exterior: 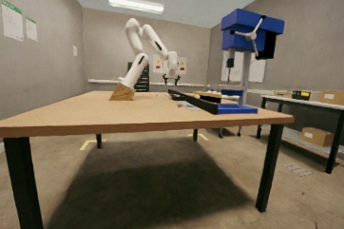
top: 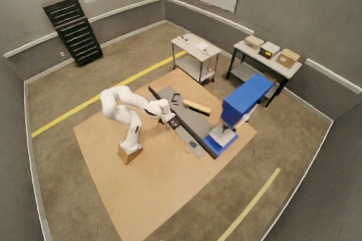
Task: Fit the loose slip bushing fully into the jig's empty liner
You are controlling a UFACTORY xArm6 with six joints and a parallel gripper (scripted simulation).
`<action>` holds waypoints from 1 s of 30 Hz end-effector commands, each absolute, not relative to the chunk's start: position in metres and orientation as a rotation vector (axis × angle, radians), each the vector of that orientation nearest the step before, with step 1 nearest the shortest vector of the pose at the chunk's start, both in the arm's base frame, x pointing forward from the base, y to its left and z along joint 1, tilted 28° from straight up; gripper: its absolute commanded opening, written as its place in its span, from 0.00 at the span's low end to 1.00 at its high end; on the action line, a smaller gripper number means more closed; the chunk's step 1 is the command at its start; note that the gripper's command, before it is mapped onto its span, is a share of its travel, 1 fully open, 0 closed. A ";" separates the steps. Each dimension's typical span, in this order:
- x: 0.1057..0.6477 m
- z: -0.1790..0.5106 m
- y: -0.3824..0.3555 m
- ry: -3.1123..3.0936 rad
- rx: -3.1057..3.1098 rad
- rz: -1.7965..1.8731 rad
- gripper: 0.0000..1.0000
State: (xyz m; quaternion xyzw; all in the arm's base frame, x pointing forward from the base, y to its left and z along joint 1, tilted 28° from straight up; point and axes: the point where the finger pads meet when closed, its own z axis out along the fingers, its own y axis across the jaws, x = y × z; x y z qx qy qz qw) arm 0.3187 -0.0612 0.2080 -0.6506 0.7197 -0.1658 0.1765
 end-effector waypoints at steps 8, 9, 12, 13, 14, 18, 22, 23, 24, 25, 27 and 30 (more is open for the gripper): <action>0.319 0.209 -0.062 2.035 -1.839 -0.473 1.00; 0.319 0.209 -0.062 2.033 -1.842 -0.473 1.00; 0.320 0.208 -0.062 2.004 -1.879 -0.482 1.00; 0.320 0.208 -0.062 1.984 -1.905 -0.489 1.00; 0.321 0.207 -0.062 1.958 -1.938 -0.497 1.00; 0.323 0.203 -0.061 1.776 -2.141 -0.547 1.00; 0.327 0.197 -0.061 1.619 -2.295 -0.588 1.00; 0.327 0.197 -0.061 1.619 -2.295 -0.588 1.00; 0.327 0.197 -0.061 1.619 -2.295 -0.588 1.00; 0.328 0.195 -0.061 1.499 -2.399 -0.615 1.00; 0.330 0.192 -0.061 1.430 -2.459 -0.633 1.00; 0.333 0.187 -0.061 1.311 -2.553 -0.660 1.00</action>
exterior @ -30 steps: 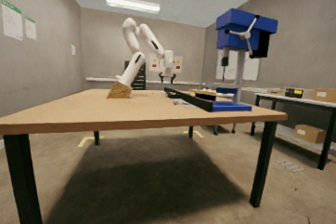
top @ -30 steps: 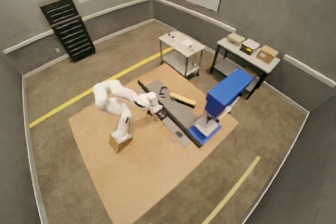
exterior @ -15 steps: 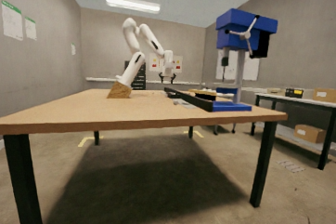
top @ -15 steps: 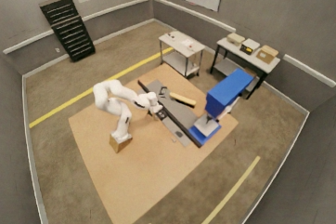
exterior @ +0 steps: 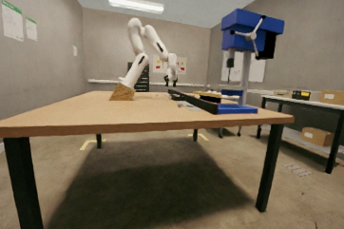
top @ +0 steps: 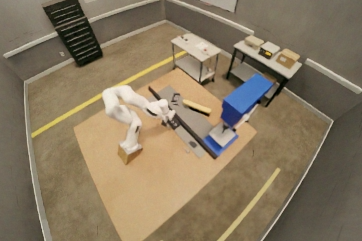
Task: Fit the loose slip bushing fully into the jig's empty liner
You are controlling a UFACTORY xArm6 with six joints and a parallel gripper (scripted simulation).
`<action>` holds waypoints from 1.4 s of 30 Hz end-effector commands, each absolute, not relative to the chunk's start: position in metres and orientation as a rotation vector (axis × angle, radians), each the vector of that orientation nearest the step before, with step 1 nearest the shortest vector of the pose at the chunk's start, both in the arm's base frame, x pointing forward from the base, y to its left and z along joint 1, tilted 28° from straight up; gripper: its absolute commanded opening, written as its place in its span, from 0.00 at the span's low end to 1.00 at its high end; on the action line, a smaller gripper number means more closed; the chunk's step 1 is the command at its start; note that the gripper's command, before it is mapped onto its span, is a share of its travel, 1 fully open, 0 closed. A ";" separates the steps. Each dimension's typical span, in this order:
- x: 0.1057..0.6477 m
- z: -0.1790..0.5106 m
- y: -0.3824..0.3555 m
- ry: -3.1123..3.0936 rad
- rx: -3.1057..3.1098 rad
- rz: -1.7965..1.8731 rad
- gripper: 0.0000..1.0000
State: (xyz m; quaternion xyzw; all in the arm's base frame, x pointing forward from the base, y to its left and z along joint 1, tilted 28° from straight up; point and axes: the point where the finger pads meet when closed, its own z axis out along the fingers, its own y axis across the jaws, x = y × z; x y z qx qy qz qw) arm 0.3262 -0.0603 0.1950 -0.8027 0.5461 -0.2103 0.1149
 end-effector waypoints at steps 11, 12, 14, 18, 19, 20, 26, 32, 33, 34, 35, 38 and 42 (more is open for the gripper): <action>0.337 0.177 -0.060 0.896 -2.813 -0.726 1.00; 0.338 0.176 -0.060 0.746 -2.882 -0.741 1.00; 0.338 0.176 -0.060 0.656 -2.918 -0.749 1.00; 0.338 0.176 -0.060 0.452 -2.983 -0.762 0.50; 0.338 0.176 -0.060 0.398 -2.996 -0.763 0.50; 0.338 0.176 -0.060 0.344 -3.007 -0.765 0.50; 0.338 0.176 -0.060 0.154 -3.029 -0.763 0.50; 0.338 0.176 -0.060 0.154 -3.029 -0.763 0.50; 0.338 0.176 -0.060 0.154 -3.029 -0.763 0.50; 0.338 0.176 -0.060 0.154 -3.029 -0.763 0.50; 0.338 0.176 -0.060 0.154 -3.029 -0.763 0.50; 0.338 0.176 -0.060 0.154 -3.029 -0.763 0.50; 0.338 0.176 -0.060 0.154 -3.029 -0.763 0.50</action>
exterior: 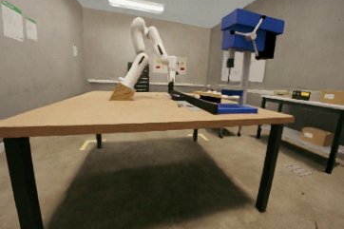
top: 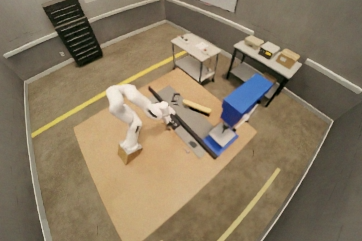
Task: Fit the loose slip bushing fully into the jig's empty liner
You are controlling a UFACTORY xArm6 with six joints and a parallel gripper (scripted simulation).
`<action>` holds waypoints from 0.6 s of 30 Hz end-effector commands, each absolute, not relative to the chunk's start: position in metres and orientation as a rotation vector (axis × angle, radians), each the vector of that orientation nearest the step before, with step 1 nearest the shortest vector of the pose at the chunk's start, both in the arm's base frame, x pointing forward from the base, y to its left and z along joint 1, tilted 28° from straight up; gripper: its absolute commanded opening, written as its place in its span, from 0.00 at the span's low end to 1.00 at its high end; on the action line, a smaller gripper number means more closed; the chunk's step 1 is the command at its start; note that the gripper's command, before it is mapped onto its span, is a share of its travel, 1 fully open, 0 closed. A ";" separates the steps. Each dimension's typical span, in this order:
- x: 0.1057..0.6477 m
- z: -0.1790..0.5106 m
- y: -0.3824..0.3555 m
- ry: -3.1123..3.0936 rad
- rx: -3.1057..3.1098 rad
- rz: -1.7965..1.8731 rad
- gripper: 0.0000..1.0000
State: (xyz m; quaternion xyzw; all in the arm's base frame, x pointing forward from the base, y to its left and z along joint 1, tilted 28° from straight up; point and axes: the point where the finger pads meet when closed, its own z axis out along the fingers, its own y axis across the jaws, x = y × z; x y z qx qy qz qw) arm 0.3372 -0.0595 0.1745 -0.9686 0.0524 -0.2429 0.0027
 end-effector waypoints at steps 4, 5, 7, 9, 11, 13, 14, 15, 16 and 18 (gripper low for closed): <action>0.338 0.176 -0.060 0.154 -3.029 -0.763 0.50; 0.338 0.176 -0.060 0.154 -3.029 -0.763 0.50; 0.338 0.176 -0.060 0.154 -3.029 -0.763 0.50; 0.338 0.176 -0.060 0.154 -3.029 -0.763 0.50; 0.338 0.176 -0.060 0.154 -3.028 -0.763 0.50; 0.338 0.176 -0.060 0.154 -3.028 -0.763 0.50; 0.338 0.175 -0.060 0.154 -3.028 -0.763 0.50; 0.338 0.175 -0.060 0.154 -3.028 -0.763 0.50; 0.338 0.175 -0.060 0.154 -3.028 -0.763 0.50; 0.339 0.174 -0.060 0.154 -3.028 -0.763 0.50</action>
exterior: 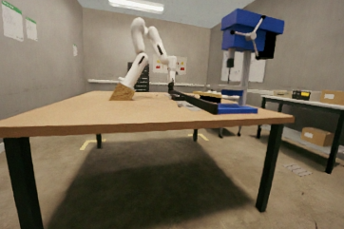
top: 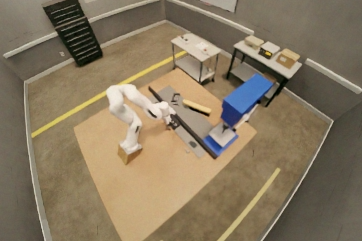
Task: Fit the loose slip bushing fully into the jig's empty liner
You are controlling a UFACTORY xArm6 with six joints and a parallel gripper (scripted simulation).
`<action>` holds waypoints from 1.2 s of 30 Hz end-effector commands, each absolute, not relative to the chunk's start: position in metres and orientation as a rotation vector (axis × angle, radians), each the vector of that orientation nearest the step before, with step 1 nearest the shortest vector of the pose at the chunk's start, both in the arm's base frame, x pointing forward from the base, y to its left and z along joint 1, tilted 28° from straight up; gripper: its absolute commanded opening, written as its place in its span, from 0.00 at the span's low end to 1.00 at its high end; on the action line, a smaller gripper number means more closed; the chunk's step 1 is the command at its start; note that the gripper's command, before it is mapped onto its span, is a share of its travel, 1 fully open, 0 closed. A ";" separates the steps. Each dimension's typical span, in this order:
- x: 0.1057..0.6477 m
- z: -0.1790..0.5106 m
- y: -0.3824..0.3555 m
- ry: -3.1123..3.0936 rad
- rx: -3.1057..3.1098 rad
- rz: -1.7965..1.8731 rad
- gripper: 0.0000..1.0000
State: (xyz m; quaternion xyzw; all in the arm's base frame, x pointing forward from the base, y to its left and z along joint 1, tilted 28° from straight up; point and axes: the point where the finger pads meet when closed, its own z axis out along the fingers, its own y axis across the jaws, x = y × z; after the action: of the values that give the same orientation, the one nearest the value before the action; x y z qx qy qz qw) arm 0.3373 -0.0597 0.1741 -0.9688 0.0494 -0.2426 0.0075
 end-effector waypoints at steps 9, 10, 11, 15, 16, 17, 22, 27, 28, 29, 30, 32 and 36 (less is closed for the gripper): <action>0.341 0.171 -0.060 0.153 -3.027 -0.763 0.50; 0.341 0.170 -0.060 0.153 -3.027 -0.763 0.50; 0.341 0.169 -0.060 0.153 -3.027 -0.763 0.50; 0.343 0.165 -0.061 0.153 -3.027 -0.763 0.50; 0.344 0.164 -0.061 0.153 -3.027 -0.763 0.50; 0.344 0.163 -0.061 0.153 -3.027 -0.763 0.50; 0.346 0.160 -0.061 0.153 -3.027 -0.763 0.50; 0.349 0.155 -0.062 0.153 -3.027 -0.763 0.50; 0.350 0.154 -0.062 0.153 -3.027 -0.763 0.50; 0.350 0.153 -0.062 0.153 -3.027 -0.763 0.50; 0.351 0.152 -0.062 0.153 -3.027 -0.763 0.50; 0.352 0.150 -0.062 0.153 -3.027 -0.763 0.50; 0.353 0.148 -0.062 0.153 -3.027 -0.763 0.50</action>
State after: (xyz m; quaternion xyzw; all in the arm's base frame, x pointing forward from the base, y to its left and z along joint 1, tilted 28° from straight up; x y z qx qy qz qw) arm 0.3493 -0.0618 0.1507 -0.9689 0.0490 -0.2423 0.0079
